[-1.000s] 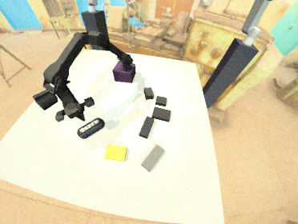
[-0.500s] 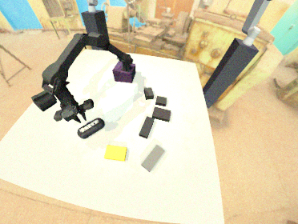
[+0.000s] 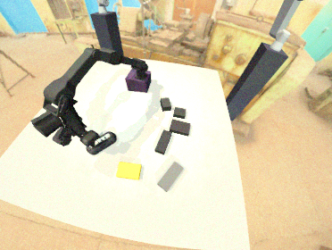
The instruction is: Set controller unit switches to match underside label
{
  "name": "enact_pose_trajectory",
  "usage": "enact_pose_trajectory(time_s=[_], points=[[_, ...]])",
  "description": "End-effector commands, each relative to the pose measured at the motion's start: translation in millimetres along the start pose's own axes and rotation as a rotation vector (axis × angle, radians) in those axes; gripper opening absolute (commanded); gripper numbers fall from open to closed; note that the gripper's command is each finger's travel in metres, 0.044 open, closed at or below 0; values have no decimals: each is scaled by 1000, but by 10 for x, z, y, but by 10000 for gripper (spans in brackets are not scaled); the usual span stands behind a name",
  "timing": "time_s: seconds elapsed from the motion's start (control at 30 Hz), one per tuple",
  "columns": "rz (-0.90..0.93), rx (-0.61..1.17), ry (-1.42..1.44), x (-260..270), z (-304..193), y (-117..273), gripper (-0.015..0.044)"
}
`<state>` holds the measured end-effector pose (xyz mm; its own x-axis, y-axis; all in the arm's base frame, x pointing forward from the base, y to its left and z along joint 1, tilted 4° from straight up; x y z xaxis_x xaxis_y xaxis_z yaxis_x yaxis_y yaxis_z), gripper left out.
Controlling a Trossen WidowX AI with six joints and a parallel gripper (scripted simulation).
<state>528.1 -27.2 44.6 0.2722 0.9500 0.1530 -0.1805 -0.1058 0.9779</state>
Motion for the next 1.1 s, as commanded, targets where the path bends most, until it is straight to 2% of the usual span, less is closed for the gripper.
enact_pose_trajectory(time_s=[0.0,0.23,1.07], points=[[-42,-16,-159,26,45,-18,440],[-45,-17,-171,27,47,-29,440],[-62,1,-275,2,20,-433,440]])
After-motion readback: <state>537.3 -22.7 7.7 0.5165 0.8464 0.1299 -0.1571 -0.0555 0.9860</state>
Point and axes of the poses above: the point midway between the two fingers, 35 mm back from their tips, its own y axis back along the fingers, its own x axis across the jaws, z = x × y, the point moved 3 cm from there along y, back along the fingers, and after that the axes turned 7 degrees about -y, right-handed, at the moved point
